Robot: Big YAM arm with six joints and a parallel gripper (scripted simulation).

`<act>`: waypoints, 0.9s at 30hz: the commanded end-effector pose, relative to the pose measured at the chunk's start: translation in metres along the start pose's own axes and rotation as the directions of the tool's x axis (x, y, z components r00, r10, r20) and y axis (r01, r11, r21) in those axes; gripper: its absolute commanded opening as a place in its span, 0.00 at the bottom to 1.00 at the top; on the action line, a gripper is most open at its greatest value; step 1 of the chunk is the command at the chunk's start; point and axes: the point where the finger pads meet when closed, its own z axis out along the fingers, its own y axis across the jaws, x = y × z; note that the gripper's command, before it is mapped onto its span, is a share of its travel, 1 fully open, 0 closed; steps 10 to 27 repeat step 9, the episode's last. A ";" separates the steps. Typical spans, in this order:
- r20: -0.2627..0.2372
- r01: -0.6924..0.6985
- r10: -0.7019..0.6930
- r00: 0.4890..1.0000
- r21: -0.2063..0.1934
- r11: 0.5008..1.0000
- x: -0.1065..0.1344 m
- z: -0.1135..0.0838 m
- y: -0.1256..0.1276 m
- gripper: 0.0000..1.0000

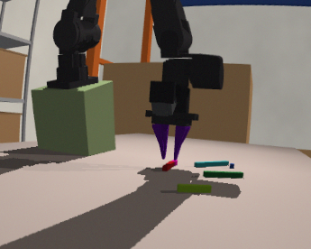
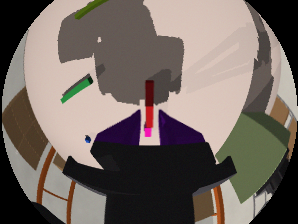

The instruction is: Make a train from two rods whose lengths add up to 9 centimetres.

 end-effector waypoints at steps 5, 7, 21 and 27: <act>0.003 0.000 0.000 1.000 -0.025 1.000 0.006 -0.003 0.007 0.23; 0.003 0.000 0.000 1.000 -0.025 1.000 0.006 -0.003 0.007 0.23; 0.003 0.000 0.000 1.000 -0.025 1.000 0.006 -0.003 0.007 0.23; 0.003 0.000 0.000 1.000 -0.025 1.000 0.006 -0.003 0.007 0.23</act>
